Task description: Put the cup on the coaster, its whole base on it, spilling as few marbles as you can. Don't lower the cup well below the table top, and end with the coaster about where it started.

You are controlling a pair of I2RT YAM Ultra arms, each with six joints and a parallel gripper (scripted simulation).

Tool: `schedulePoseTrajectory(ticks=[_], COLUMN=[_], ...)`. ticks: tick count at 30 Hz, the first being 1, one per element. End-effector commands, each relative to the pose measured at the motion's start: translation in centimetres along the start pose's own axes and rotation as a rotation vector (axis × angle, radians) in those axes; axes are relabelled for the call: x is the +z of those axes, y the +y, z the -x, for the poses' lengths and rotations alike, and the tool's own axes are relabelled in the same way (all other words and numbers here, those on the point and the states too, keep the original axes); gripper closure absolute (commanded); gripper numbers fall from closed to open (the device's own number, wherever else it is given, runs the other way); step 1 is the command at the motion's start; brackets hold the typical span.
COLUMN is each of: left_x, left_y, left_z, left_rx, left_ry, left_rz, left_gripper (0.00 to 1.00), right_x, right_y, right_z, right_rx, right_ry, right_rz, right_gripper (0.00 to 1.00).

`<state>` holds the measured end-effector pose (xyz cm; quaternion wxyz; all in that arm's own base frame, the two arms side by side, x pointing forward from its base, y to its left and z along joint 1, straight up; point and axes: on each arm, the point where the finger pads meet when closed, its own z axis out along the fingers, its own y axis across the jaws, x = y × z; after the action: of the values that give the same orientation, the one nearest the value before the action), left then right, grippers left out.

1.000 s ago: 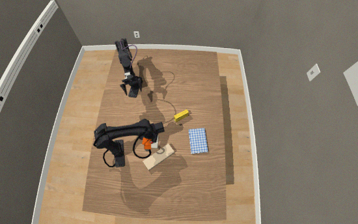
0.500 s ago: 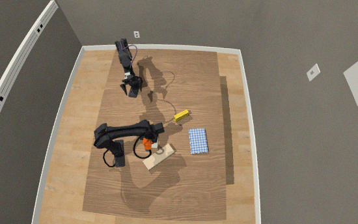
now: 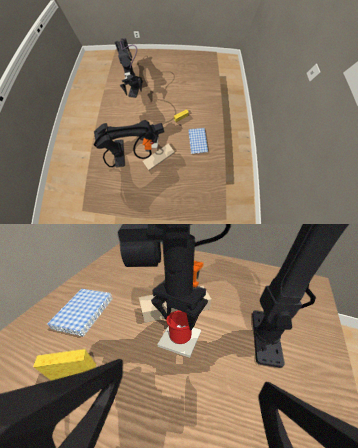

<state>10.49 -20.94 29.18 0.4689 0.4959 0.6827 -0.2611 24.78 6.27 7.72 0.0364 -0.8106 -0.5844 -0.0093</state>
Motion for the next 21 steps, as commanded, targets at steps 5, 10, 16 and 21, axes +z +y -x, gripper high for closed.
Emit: schedulePoseTrajectory(ticks=[5, 10, 16, 21], left_x=[-0.39, -0.39, -0.39, -0.39], left_y=[-0.13, -0.13, -0.13, -0.13], left_z=[-0.40, -0.40, -0.40, -0.40], left_rx=[-0.001, -0.001, -0.001, -0.001], left_ry=[0.004, 0.004, 0.004, 0.004], left_rz=[-0.002, -0.002, -0.002, -0.002], left_gripper=[0.00, 0.00, 0.00, 0.00], right_x=[0.73, 0.64, 0.63, 0.32], right_y=[0.07, 0.27, 0.19, 0.20], right_z=[-0.29, -0.42, -0.37, -0.22], right_rx=[0.000, -0.001, 0.000, 0.005], right_ry=[0.000, 0.004, 0.002, 0.004], right_rz=[0.000, 0.006, 0.003, 0.007], right_gripper=[1.00, 1.00, 0.89, 0.55])
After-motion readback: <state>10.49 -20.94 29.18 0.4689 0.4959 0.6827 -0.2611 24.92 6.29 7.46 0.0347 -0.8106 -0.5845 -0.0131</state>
